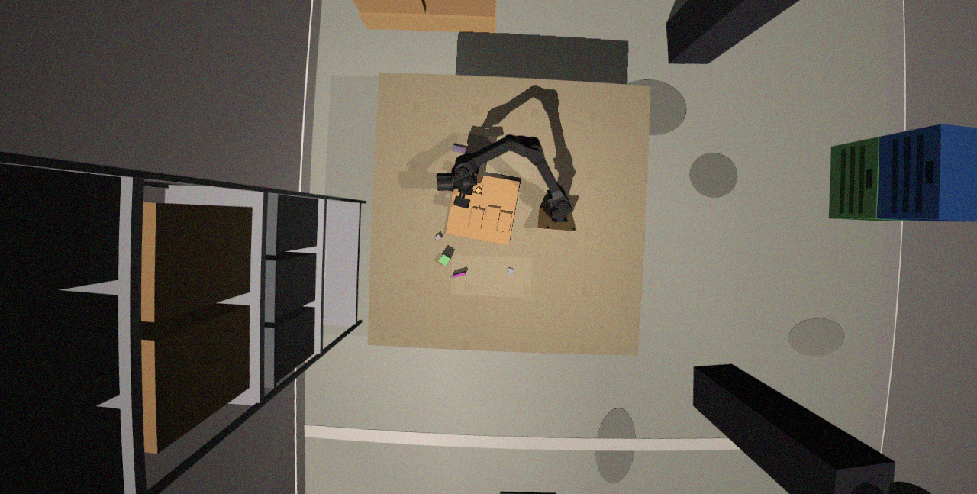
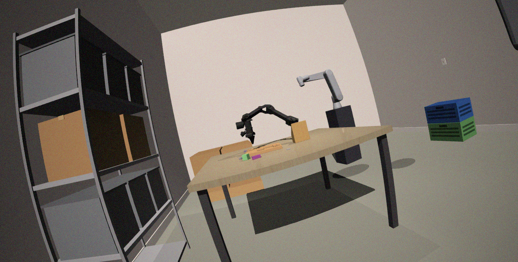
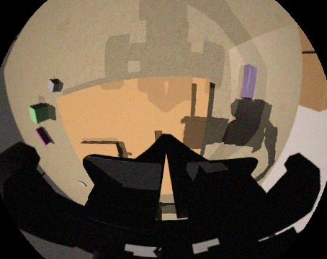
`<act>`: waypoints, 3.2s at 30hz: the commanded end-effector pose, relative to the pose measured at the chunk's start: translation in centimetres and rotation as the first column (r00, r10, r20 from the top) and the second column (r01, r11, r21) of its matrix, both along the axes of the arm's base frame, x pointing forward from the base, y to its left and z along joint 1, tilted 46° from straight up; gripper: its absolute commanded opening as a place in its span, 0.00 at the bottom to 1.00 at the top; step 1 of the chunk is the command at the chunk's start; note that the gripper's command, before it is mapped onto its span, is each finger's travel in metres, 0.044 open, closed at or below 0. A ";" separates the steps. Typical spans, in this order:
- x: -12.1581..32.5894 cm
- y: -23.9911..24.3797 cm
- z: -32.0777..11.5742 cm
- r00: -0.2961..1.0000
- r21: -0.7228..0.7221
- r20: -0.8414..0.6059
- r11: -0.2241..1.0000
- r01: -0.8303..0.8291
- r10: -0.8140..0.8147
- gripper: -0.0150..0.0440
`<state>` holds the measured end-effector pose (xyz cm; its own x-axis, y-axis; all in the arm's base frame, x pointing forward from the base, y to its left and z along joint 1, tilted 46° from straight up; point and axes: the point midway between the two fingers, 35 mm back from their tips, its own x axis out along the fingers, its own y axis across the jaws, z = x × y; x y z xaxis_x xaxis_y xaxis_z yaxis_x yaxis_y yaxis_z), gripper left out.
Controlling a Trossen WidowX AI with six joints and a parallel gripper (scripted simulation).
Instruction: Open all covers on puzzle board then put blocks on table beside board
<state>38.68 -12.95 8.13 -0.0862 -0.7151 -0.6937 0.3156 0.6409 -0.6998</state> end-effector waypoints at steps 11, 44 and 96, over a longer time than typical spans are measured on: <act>-2.2 6.1 -4.7 0.864 0.048 0.363 0.933 0.356 -0.348 0.25; -9.2 13.4 -10.8 0.110 0.362 0.759 0.555 0.749 -0.642 0.25; -9.4 10.7 -13.6 0.110 0.362 0.759 0.556 0.748 -0.642 0.25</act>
<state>29.36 -1.92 -5.20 -0.0889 -0.7063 -0.7023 0.9707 -0.2194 0.0978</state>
